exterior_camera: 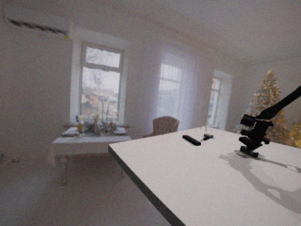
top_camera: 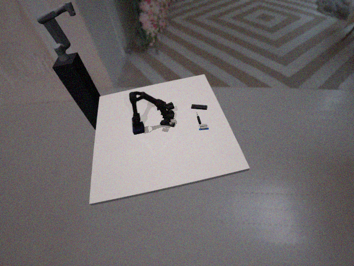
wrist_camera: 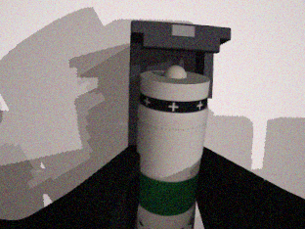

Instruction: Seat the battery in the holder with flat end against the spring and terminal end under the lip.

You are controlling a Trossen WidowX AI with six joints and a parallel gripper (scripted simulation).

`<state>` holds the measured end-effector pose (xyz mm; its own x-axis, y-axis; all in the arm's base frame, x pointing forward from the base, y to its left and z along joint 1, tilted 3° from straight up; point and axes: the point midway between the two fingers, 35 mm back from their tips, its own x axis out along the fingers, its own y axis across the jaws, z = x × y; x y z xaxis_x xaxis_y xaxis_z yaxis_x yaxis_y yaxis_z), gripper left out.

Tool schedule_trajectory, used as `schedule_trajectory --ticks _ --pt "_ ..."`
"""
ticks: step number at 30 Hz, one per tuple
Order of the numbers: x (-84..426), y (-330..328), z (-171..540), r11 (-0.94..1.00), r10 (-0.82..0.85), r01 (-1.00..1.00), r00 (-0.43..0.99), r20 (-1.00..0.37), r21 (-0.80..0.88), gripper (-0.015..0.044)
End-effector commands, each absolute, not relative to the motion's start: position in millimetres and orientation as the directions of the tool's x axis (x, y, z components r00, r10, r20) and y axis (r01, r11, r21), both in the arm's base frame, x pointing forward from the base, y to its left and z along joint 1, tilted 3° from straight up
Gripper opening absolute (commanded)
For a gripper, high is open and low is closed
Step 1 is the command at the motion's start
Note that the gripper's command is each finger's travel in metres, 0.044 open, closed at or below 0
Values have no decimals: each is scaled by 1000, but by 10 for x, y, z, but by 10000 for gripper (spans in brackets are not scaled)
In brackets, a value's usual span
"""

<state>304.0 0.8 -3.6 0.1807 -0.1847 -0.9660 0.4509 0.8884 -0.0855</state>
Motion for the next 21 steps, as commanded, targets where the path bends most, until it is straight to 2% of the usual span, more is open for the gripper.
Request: schedule_trajectory --ticks 1,21 --pt "3016 20 -77 893 -167 441 139 -976 -90 75" --pt "3032 3 -84 892 -112 443 21 -994 -91 75"
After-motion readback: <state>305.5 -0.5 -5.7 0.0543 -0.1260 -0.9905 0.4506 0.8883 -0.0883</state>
